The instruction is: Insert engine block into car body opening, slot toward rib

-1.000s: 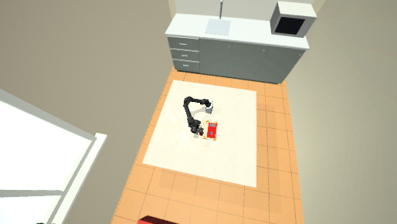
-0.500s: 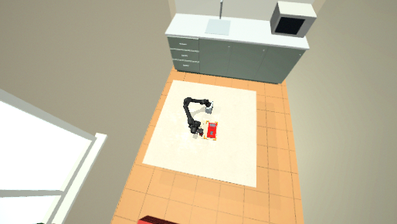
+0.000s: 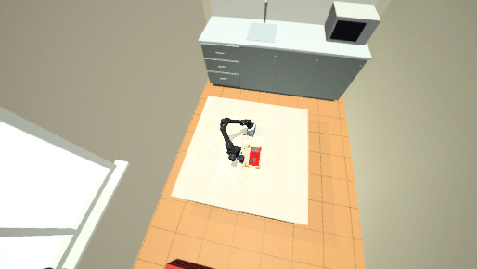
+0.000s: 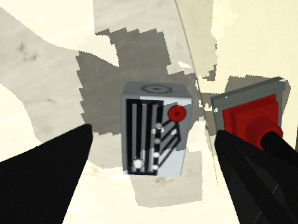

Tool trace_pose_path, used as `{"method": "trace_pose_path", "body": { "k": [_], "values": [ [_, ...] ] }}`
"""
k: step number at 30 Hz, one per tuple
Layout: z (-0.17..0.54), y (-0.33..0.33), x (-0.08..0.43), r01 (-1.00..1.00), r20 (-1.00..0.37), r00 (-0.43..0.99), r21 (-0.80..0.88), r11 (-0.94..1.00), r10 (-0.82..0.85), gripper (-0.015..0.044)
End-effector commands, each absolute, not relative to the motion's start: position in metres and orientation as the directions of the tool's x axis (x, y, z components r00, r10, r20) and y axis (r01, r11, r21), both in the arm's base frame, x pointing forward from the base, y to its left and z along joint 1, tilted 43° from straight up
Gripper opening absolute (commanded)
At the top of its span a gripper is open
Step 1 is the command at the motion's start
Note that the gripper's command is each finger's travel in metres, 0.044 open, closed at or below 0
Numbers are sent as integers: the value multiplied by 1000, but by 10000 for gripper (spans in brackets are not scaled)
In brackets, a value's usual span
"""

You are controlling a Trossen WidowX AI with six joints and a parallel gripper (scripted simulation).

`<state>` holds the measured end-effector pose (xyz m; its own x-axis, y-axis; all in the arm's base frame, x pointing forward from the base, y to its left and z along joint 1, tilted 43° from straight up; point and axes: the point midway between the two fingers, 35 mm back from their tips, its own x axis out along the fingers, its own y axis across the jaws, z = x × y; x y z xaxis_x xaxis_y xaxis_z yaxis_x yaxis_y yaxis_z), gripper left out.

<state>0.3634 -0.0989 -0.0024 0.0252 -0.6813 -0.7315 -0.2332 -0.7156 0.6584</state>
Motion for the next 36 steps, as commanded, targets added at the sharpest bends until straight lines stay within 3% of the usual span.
{"method": "trace_pose_path", "body": {
  "k": [1,5,12,16,36],
  "values": [
    [-3,-100,362,-231,-729,22,662,-713,-684,256],
    [-3,-100,362,-231,-729,22,662,-713,-684,151],
    [-3,-100,362,-231,-729,22,662,-713,-684,105],
    [0,-97,363,-231,-730,22,661,-714,-683,0],
    [43,-53,367,-230,-736,23,655,-720,-677,0]
  ]
}}
